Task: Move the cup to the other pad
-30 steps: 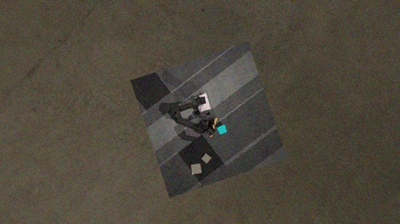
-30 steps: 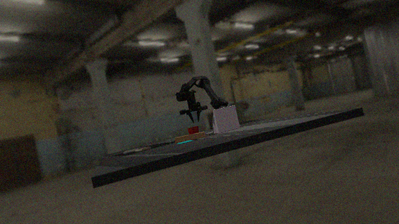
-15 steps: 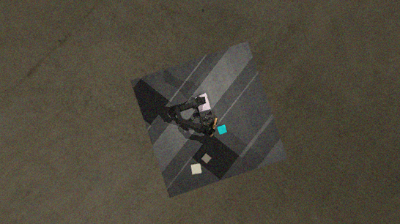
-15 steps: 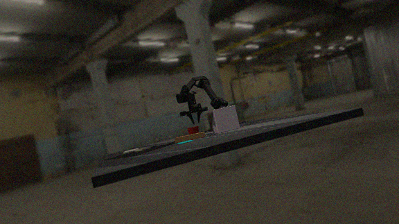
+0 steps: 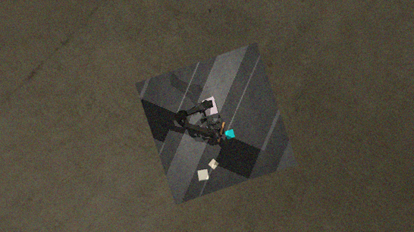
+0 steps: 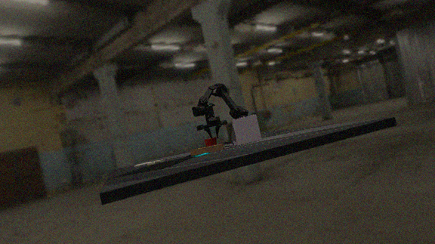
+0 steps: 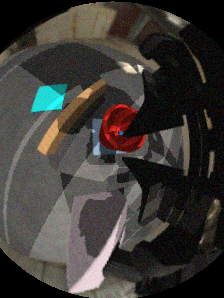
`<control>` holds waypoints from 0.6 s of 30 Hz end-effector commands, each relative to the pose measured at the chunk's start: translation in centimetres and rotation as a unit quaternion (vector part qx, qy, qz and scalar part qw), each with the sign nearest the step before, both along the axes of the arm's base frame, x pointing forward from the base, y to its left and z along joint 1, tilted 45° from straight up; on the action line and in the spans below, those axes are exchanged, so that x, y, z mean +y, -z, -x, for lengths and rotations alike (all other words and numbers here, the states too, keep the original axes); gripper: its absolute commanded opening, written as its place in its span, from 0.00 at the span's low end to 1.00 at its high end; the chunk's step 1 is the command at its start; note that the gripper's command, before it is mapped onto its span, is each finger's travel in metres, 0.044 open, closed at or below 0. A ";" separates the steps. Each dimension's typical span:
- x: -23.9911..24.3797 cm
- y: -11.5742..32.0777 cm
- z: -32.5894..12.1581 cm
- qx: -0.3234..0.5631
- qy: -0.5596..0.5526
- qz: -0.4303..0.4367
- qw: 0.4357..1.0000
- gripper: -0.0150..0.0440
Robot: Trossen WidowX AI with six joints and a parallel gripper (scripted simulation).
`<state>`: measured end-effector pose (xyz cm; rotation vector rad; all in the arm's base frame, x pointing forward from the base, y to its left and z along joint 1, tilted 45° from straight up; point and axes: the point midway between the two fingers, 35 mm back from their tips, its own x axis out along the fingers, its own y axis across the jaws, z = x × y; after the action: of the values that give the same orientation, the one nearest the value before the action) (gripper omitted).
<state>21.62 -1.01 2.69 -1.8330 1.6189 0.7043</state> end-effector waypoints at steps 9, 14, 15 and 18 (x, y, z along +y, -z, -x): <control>-1.5 1.4 -0.1 0.003 -0.001 0.006 1.000 0.50; -2.1 1.9 -0.1 0.002 0.000 0.007 1.000 0.50; -2.2 1.9 -0.1 0.002 0.000 0.007 1.000 0.50; -2.3 2.0 -0.1 0.002 0.000 0.007 1.000 0.50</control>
<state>21.74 -3.02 0.87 -1.8356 1.6245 0.6995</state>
